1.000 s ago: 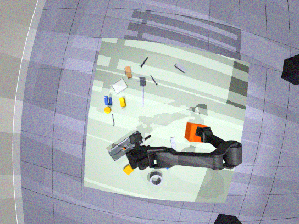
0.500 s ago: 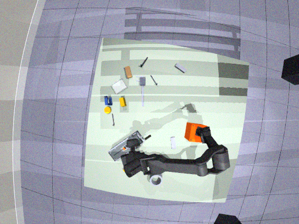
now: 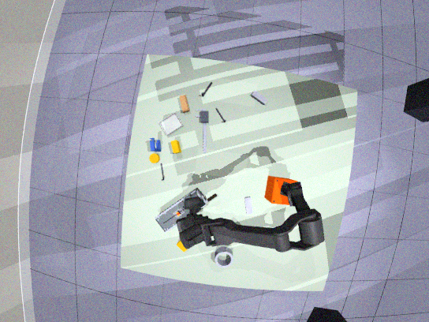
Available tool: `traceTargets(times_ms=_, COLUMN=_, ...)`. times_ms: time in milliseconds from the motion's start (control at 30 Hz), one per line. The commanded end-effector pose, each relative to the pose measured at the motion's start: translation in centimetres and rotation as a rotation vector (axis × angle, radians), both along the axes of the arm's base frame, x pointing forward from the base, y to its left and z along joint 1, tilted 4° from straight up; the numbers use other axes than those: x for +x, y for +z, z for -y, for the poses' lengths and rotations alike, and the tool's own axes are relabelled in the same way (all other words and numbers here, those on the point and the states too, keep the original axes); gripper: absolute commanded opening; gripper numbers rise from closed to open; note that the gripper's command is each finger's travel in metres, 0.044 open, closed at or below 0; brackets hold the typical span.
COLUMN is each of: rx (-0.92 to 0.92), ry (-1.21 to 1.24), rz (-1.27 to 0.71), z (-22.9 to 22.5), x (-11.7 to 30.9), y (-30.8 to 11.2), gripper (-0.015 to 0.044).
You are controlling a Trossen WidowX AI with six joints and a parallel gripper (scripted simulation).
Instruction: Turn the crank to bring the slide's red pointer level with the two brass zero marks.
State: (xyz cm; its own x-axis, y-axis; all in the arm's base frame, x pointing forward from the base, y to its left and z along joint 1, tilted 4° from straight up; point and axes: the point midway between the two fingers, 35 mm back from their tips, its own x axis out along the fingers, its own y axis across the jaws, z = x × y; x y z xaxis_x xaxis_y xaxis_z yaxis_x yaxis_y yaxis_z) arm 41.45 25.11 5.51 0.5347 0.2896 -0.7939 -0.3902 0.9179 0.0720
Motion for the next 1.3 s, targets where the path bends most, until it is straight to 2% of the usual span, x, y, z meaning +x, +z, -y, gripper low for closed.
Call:
traceTargets(times_ms=0, rx=-0.002, ry=-0.005, rz=0.0, z=0.1, x=0.0, y=0.0, gripper=0.044)
traceTargets(times_ms=167, rx=-0.001, ry=-0.004, rz=0.001, z=0.0, x=0.1, y=0.6, gripper=0.044)
traceTargets(times_ms=400, rx=0.001, ry=0.0, rz=0.002, z=-0.1, x=0.1, y=5.4, gripper=0.044)
traceTargets(times_ms=1033, rx=-0.009, ry=0.426, rz=0.07, z=8.7, x=-5.6, y=5.4, gripper=0.044)
traceTargets(times_ms=1267, rx=-0.001, ry=0.528, rz=0.119, z=10.4, x=-7.6, y=5.3, gripper=0.044)
